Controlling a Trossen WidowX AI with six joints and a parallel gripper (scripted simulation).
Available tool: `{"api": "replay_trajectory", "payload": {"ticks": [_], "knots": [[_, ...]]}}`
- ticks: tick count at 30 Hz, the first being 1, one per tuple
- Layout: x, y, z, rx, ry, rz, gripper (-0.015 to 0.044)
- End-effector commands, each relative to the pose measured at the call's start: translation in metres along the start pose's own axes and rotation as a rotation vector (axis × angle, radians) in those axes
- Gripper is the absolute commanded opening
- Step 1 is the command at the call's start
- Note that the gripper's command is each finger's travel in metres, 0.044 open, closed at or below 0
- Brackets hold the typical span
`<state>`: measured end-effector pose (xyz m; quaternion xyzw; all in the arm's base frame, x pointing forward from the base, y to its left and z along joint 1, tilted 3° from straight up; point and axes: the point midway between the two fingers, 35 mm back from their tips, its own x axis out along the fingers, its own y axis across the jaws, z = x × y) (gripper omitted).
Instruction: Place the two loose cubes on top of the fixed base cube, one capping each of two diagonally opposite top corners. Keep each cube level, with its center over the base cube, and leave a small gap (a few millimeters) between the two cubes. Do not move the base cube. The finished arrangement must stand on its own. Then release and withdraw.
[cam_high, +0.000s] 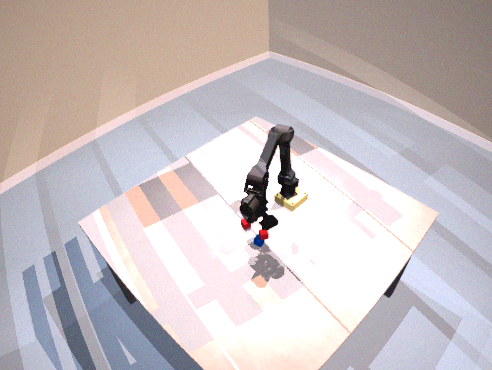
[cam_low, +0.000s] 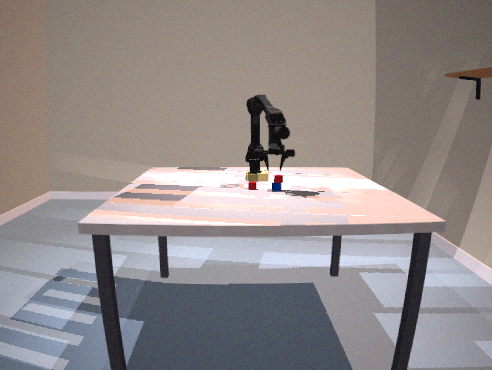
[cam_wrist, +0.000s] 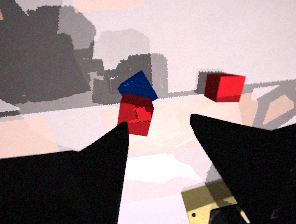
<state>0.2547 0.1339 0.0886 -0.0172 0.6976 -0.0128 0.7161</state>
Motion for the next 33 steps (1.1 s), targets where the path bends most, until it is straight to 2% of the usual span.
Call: {"api": "replay_trajectory", "payload": {"ticks": [1, 29, 33], "knots": [[-0.006, -0.012, 0.003, -0.172, -0.005, 0.001, 0.0265], [-0.036, -0.097, 0.006, -1.423, -0.004, -0.013, 0.0265], [-0.037, -0.101, 0.005, -1.489, -0.003, -0.014, 0.0265]]}}
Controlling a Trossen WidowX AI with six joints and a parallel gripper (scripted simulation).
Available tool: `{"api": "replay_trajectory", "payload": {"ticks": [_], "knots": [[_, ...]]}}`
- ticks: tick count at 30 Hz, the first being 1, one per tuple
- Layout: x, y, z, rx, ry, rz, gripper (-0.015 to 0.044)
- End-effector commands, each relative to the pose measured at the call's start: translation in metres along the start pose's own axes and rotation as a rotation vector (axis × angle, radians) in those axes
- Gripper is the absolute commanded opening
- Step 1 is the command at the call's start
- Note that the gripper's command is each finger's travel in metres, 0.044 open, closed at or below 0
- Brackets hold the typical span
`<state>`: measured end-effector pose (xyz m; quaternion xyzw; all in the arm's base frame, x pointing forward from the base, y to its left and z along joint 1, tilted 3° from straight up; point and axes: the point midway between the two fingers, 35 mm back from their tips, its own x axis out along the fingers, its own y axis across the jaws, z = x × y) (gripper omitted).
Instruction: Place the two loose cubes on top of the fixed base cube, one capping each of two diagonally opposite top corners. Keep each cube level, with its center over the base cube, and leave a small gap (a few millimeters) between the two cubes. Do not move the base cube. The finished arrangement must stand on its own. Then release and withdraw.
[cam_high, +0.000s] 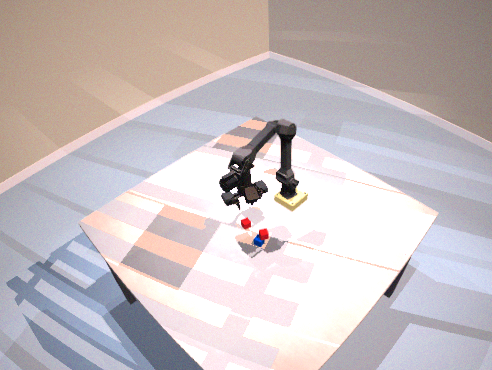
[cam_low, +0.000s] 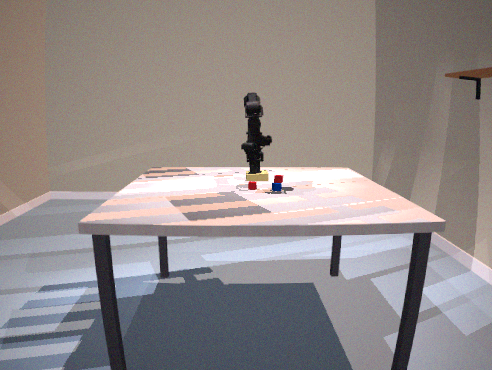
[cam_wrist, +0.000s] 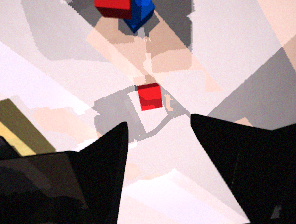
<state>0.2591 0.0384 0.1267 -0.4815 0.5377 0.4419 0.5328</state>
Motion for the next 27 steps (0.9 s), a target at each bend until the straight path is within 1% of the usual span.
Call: {"api": "replay_trajectory", "payload": {"ticks": [1, 6, 12, 14, 27], "knots": [[-0.003, -0.001, -0.004, -0.072, 0.002, -0.006, 0.0265], [0.002, -0.001, -0.004, -0.072, 0.002, -0.006, 0.0265], [0.048, -0.002, -0.004, -0.072, 0.002, -0.006, 0.0265], [0.058, -0.001, -0.004, -0.072, 0.002, -0.006, 0.0265], [0.075, -0.001, -0.004, -0.072, 0.003, -0.006, 0.0265]]}}
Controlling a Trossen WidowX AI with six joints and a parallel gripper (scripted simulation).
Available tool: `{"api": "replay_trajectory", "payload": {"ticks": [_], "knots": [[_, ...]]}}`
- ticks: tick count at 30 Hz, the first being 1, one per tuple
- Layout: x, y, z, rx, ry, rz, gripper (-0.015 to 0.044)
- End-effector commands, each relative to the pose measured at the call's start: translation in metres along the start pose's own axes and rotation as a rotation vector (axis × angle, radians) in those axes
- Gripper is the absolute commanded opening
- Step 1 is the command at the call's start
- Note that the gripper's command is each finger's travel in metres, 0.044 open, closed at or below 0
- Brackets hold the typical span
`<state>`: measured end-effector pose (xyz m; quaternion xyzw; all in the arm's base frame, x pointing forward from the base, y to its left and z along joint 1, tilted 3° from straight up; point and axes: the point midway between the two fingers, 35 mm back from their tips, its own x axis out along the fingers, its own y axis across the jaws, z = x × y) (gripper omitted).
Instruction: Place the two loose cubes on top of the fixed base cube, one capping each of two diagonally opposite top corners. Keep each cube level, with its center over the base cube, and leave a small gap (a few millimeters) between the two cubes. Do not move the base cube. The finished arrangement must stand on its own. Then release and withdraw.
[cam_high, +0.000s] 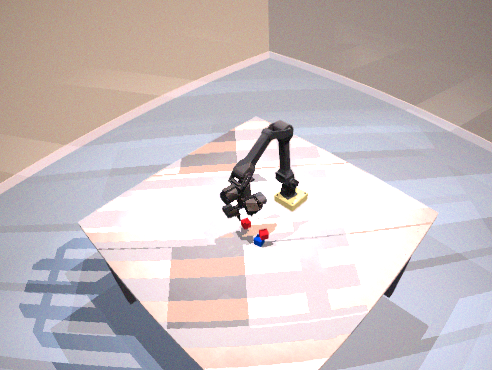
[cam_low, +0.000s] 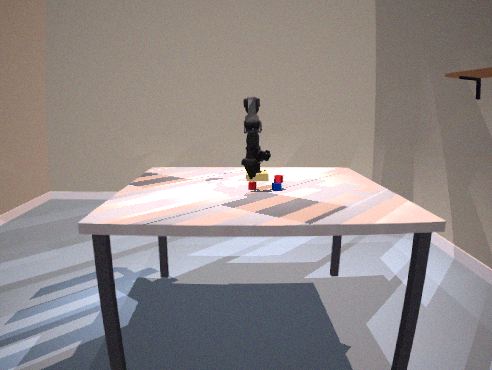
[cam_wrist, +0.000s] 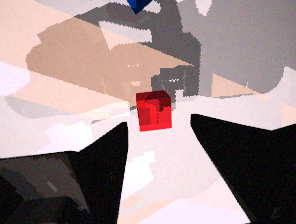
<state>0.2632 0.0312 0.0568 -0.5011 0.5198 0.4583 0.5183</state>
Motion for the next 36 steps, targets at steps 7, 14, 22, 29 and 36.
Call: {"api": "replay_trajectory", "payload": {"ticks": [7, 14, 22, 29, 36], "knots": [[0.016, 0.001, -0.001, -0.004, 0.004, 0.002, 0.0265], [0.028, 0.001, -0.001, -0.004, 0.005, 0.002, 0.0265], [0.036, 0.002, -0.001, -0.004, 0.005, 0.002, 0.0239], [0.036, 0.002, -0.001, -0.004, 0.005, 0.002, 0.0105], [0.023, -0.001, 0.000, -0.004, 0.004, 0.002, 0.0105]]}}
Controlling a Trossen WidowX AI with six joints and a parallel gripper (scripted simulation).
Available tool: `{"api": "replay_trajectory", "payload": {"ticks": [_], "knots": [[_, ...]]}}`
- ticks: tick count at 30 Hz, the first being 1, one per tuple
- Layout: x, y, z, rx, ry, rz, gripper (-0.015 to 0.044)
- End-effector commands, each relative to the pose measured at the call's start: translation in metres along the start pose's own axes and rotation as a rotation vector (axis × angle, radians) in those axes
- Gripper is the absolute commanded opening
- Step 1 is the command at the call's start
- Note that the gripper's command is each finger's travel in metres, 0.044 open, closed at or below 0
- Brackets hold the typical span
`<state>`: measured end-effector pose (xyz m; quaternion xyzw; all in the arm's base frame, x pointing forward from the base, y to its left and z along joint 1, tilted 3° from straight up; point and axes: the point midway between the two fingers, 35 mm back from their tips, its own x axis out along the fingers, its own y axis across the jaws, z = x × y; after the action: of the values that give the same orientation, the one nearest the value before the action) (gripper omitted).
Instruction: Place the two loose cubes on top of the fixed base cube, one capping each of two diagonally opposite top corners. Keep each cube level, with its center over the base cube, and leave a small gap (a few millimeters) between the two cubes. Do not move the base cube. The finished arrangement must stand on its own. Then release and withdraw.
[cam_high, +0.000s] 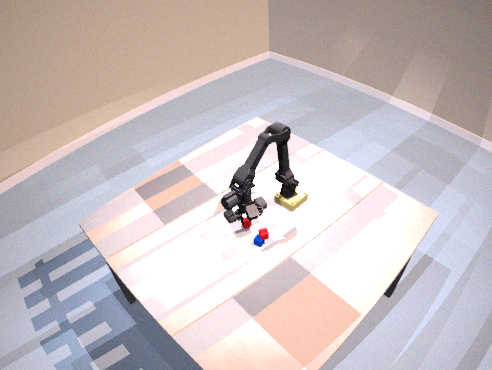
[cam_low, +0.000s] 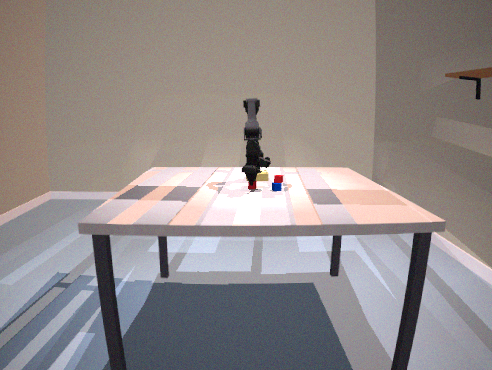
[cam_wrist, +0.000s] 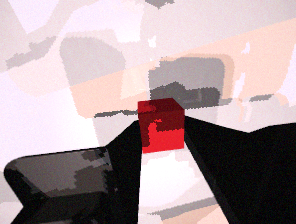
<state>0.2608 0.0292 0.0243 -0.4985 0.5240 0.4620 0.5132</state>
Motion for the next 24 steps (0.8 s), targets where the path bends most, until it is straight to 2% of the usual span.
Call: {"api": "replay_trajectory", "payload": {"ticks": [1, 24], "knots": [[-0.012, -0.005, 0.001, -0.002, 0.001, -0.013, 0.0105], [-0.085, -0.006, 0.001, -0.002, 0.000, -0.014, 0.0105]]}}
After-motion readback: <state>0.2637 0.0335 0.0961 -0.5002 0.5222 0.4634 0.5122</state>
